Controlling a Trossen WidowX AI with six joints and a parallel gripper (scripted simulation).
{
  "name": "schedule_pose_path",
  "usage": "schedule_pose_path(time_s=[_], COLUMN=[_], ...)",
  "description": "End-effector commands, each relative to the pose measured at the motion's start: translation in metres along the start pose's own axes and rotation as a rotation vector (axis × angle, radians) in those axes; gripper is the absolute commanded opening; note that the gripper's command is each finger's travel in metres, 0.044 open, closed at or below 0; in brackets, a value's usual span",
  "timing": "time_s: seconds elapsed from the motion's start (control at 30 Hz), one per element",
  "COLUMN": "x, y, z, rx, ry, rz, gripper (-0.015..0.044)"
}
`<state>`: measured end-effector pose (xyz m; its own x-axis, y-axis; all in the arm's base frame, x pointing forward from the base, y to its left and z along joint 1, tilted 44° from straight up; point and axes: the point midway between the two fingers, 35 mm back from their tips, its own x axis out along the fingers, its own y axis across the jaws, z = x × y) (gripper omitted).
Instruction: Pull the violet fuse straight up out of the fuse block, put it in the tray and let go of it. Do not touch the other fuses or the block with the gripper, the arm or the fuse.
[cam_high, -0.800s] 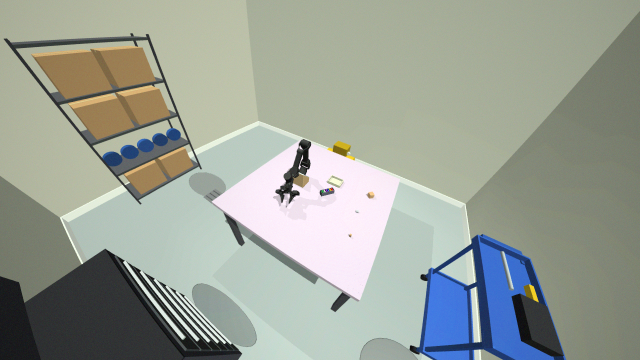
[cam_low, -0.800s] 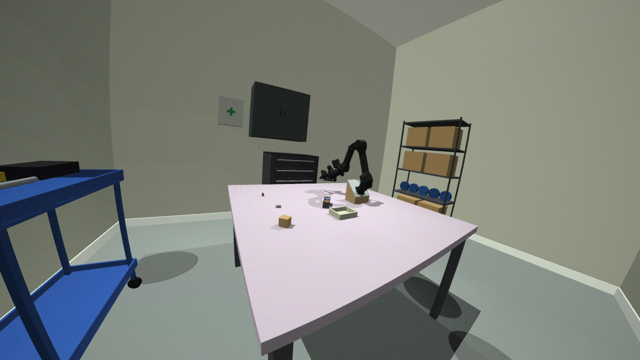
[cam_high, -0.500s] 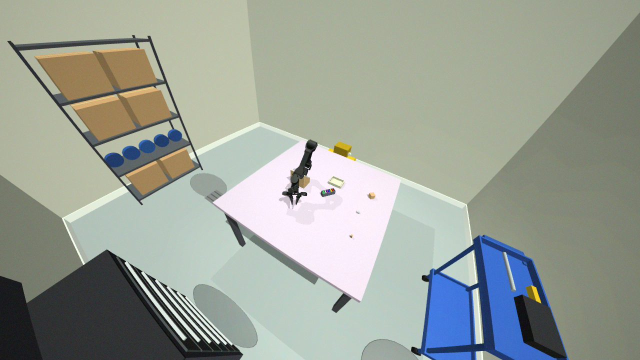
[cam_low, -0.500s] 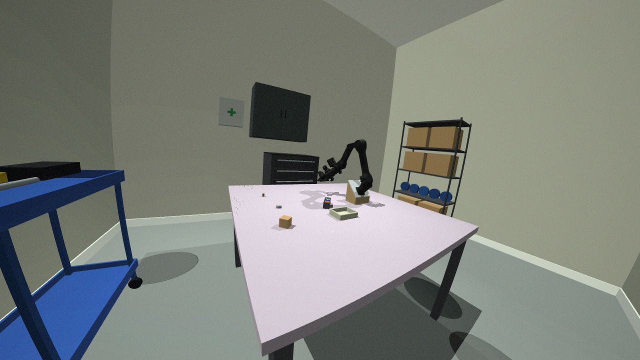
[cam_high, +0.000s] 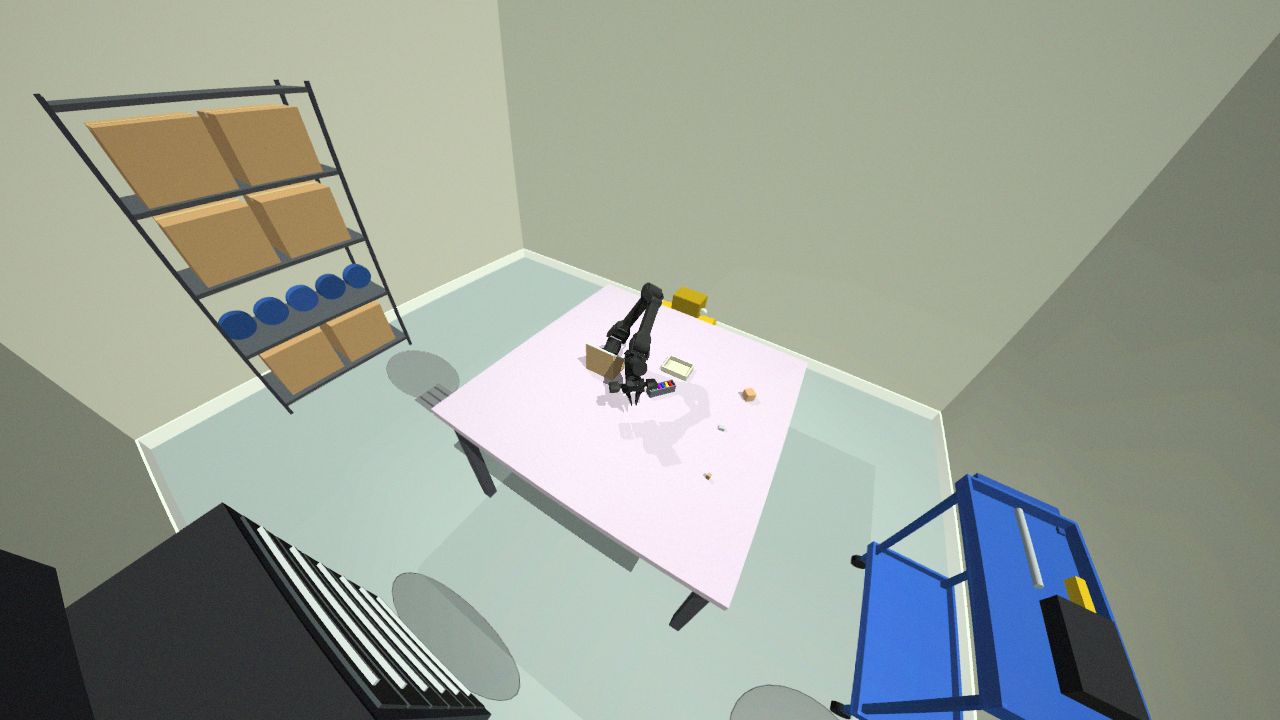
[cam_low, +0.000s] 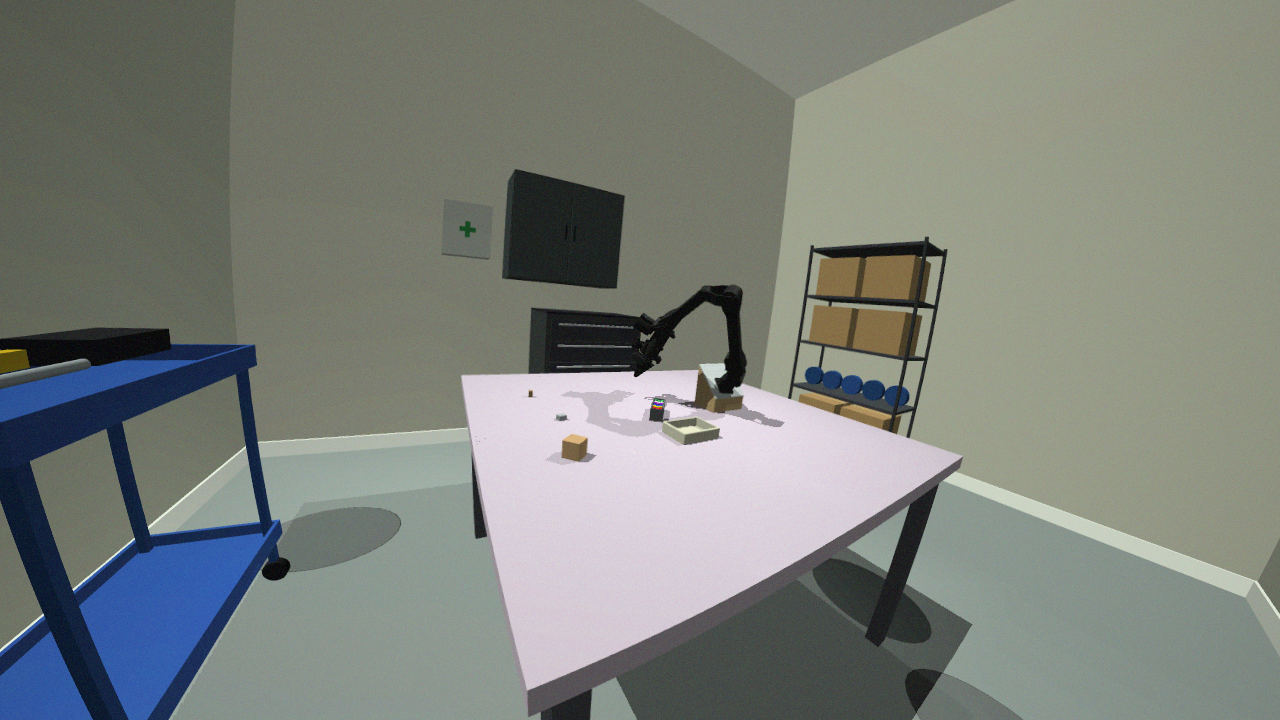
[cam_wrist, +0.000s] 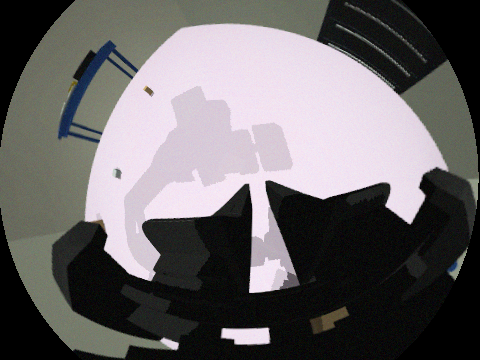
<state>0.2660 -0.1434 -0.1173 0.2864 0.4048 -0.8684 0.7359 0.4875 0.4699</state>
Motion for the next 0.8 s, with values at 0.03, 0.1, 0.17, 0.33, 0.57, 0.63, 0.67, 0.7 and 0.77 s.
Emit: schedule_pose_path(time_s=[0.03,0.1,0.17,0.33,0.57,0.63,0.67,0.7,0.77], x=[-0.012,-0.017,-0.023,-0.043,-0.045,-0.045,-0.044,-0.044,-0.042], y=[0.072,0.091,0.109,0.144,0.143,0.143,0.143,0.143,0.143], z=[-0.044,-0.059,-0.076,-0.118,-0.122,-0.122,-0.122,-0.122,-0.123], rx=[-0.152,-0.192,-0.221,-0.258,-0.259,-0.259,-0.259,-0.259,-0.259], ry=[0.208,0.268,0.33,0.469,0.473,0.473,0.473,0.473,0.473], rz=[0.009,0.008,0.008,0.009,0.009,0.009,0.009,0.009,0.009], gripper=[0.0067,0.0067,0.0067,0.0067,0.0067,0.0067,0.0067,0.0067,0.0067])
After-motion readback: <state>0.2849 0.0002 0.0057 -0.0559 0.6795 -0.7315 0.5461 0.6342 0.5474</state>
